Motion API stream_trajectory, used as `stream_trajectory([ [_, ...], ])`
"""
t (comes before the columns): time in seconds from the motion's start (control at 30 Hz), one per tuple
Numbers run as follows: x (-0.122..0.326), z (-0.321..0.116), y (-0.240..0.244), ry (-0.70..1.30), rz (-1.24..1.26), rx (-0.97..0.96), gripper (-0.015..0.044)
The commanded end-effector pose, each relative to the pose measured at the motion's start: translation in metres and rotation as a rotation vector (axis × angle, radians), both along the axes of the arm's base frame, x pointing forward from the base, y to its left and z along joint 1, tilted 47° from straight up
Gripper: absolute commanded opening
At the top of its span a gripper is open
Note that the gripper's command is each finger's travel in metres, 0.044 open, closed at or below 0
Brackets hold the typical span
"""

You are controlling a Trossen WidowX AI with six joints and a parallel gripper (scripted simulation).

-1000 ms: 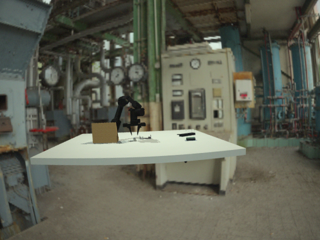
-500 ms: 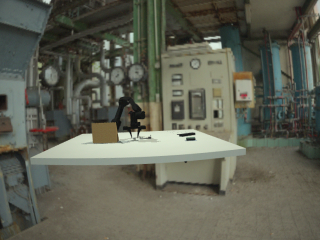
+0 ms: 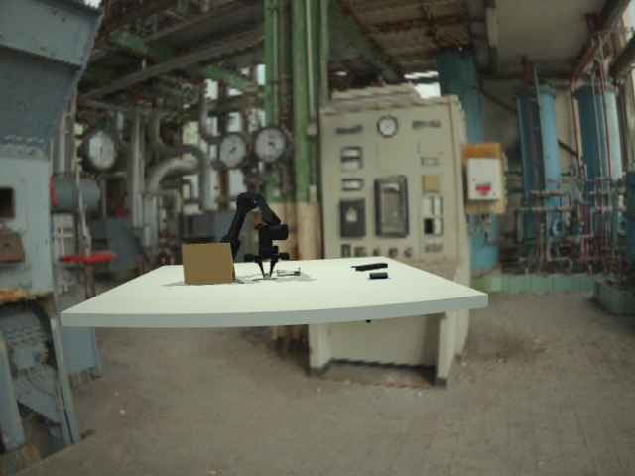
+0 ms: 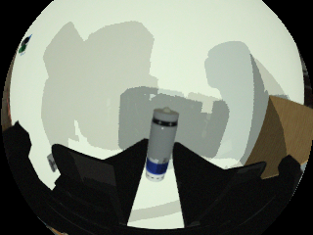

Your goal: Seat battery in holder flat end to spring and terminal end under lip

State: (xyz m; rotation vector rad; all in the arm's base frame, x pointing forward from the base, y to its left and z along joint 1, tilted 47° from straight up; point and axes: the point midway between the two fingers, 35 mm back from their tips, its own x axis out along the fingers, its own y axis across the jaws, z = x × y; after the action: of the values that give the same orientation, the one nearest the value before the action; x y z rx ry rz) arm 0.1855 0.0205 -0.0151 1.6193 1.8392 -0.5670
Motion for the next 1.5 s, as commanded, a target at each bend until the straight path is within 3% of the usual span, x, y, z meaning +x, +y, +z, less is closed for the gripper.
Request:
stream_trajectory([
  [0.0,0.001,0.0,0.001,-0.001,-0.005,0.003,0.0071],
  [0.63,0.006,0.036,-0.036,-0.029,0.022,0.003,0.0061],
  [1.37,0.088,0.101,-0.002,-0.997,0.954,0.068,0.0061],
  [1.47,0.093,0.106,0.003,-1.06,1.019,0.071,0.0061],
])
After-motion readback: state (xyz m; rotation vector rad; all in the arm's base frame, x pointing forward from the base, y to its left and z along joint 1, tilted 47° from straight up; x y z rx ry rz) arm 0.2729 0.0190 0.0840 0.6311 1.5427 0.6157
